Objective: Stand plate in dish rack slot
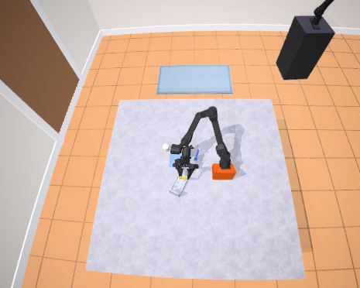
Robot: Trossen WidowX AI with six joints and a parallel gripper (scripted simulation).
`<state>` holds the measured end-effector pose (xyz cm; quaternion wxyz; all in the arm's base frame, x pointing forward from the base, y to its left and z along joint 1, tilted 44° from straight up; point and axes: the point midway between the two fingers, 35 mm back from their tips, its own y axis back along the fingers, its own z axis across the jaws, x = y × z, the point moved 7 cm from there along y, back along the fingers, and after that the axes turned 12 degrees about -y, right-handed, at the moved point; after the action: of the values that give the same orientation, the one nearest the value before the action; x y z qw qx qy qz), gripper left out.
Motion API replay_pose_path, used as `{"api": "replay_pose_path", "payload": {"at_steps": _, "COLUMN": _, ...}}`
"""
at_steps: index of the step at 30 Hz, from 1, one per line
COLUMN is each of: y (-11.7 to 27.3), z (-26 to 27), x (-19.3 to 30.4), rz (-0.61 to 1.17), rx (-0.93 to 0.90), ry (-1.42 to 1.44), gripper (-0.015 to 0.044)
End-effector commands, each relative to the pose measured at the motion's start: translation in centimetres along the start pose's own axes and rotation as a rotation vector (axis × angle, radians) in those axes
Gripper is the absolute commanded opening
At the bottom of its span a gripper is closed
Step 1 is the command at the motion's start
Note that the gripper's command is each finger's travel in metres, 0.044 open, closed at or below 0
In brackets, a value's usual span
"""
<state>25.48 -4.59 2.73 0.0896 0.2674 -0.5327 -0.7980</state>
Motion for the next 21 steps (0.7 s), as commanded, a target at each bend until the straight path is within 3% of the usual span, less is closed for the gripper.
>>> {"api": "replay_pose_path", "payload": {"at_steps": 1, "y": 0.2, "z": -0.3, "x": 0.7, "rz": -0.081, "rx": -0.002, "ry": 0.109, "gripper": 0.0}}
{"api": "replay_pose_path", "payload": {"at_steps": 21, "y": 1.5, "z": -1.4, "x": 3.8, "rz": -0.395, "rx": 0.146, "ry": 0.586, "gripper": 0.0}}
